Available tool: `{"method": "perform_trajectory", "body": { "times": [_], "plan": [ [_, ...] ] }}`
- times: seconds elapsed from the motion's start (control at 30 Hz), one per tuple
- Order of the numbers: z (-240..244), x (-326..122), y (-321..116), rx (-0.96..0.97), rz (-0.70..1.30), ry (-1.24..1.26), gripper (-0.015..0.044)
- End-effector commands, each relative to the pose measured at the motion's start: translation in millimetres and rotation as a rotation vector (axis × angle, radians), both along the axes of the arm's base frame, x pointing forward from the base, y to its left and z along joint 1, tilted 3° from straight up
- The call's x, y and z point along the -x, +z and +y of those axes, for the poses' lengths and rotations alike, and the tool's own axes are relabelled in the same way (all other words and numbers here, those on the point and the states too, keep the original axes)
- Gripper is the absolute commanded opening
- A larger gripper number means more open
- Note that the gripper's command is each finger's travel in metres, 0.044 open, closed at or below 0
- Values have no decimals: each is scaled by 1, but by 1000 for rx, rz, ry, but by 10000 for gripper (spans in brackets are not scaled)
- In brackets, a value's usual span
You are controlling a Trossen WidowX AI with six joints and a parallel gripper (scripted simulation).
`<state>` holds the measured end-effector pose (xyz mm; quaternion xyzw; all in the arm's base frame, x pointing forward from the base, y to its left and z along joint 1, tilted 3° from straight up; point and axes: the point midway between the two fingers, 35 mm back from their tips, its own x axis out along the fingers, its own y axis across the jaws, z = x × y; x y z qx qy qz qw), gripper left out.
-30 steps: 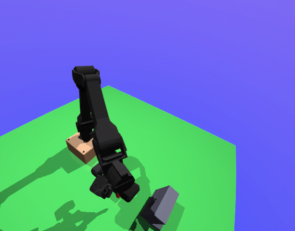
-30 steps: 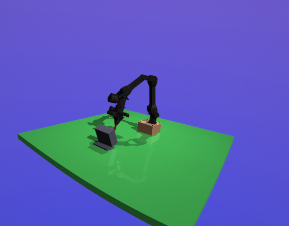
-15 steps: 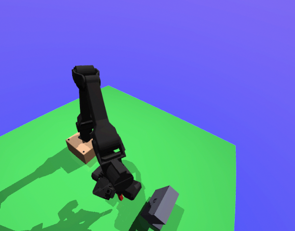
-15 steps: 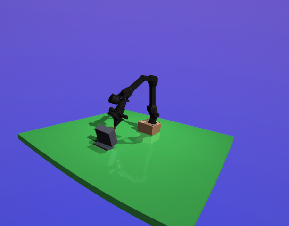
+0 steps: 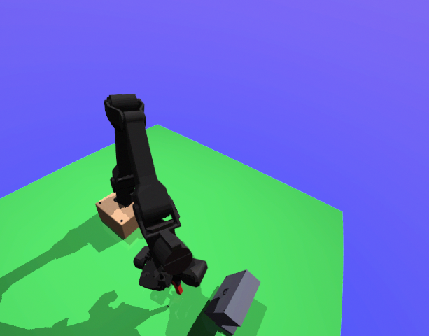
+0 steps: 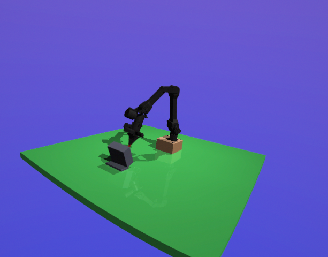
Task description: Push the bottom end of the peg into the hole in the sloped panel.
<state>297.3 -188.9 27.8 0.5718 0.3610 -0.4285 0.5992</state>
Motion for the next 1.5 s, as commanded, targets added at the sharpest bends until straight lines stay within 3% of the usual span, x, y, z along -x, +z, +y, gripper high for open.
{"method": "perform_trajectory", "body": {
  "times": [0.0,1.47],
  "plan": [
    [2,0,-3,11,-13,30,0],
    [10,-13,-10,264,-196,353,0]
  ]
}}
